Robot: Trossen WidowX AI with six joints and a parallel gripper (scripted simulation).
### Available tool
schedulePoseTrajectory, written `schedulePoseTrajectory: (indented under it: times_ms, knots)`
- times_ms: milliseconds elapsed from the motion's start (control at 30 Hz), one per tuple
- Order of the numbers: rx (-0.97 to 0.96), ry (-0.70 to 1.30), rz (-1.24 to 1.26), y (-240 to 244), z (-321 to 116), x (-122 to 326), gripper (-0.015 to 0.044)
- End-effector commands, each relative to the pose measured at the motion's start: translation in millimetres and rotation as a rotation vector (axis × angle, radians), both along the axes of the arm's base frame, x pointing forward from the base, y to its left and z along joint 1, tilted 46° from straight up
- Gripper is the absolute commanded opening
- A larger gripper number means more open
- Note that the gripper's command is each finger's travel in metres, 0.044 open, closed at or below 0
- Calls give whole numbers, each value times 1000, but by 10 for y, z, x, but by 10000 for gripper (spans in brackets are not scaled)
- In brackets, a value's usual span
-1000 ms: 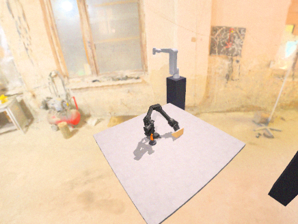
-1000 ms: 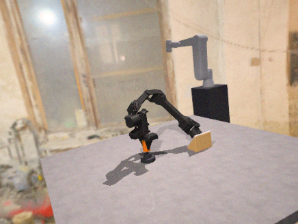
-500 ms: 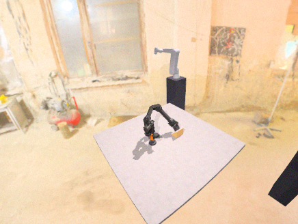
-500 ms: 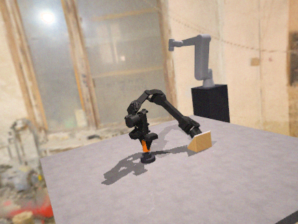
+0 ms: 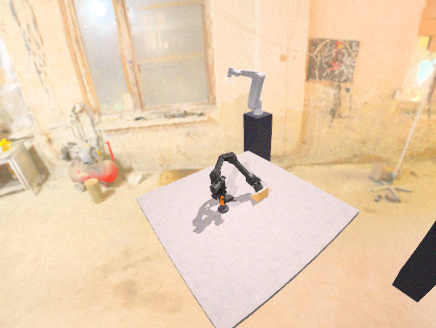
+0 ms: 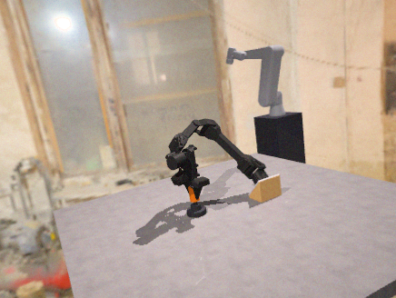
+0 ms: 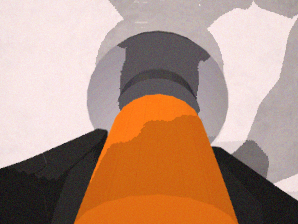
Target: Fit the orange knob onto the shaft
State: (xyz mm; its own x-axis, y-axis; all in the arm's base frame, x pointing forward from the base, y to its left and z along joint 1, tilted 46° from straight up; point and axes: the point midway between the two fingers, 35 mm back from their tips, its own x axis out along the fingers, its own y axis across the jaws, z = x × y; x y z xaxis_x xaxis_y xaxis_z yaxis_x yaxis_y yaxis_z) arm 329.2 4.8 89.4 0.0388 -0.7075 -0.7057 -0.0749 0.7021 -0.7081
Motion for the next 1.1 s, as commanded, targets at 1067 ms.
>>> schedulePoseTrajectory:
  times_ms: [1067]
  knots:
    - [-2,28,33,9,3,2,0]
